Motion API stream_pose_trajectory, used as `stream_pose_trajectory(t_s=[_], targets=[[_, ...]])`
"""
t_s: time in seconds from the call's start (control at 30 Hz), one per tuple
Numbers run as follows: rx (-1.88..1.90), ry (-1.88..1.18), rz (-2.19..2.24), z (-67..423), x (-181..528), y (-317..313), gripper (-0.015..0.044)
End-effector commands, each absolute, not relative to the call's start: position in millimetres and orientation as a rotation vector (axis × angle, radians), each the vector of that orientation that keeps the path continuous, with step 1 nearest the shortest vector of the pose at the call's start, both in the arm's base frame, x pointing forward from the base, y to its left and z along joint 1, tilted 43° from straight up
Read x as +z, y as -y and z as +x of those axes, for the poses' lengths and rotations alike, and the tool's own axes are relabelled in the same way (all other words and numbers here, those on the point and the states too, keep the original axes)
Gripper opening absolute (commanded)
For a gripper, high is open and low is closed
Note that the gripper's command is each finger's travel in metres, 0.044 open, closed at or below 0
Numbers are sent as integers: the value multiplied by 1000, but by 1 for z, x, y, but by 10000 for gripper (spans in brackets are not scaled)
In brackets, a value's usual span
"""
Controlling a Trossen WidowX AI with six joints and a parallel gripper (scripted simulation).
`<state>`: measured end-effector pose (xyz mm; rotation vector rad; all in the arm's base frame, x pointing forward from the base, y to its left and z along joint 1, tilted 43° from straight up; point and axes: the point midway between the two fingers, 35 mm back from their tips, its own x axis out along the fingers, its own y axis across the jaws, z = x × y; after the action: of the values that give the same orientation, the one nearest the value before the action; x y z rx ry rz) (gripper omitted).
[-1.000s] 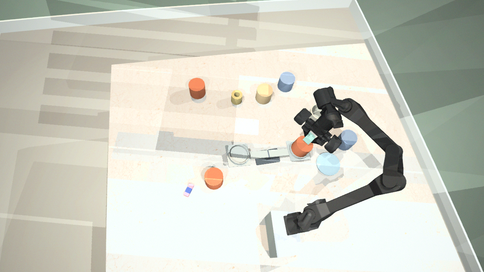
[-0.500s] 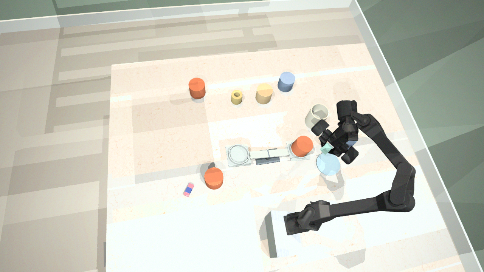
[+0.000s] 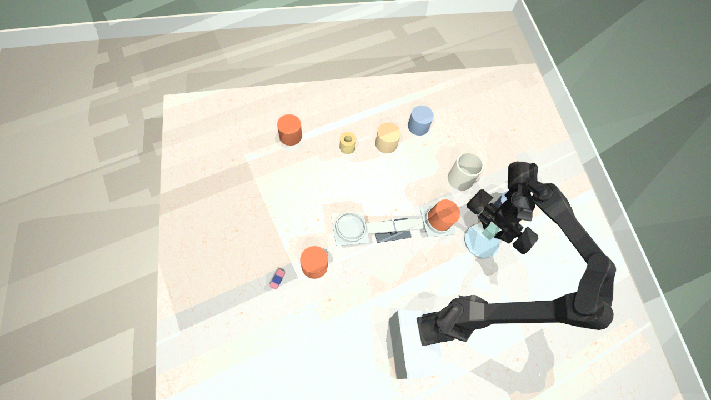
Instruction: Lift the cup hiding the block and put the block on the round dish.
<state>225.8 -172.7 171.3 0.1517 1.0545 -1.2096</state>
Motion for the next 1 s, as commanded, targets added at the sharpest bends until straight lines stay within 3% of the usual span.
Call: stream_pose_trajectory(t_s=[0.0,0.87,0.97], targets=[[-1213,-1062,144,222,159,184,0],[-1215,-1060,140,220,133,210,0],[-1222,-1048,142,221,139,208,79]])
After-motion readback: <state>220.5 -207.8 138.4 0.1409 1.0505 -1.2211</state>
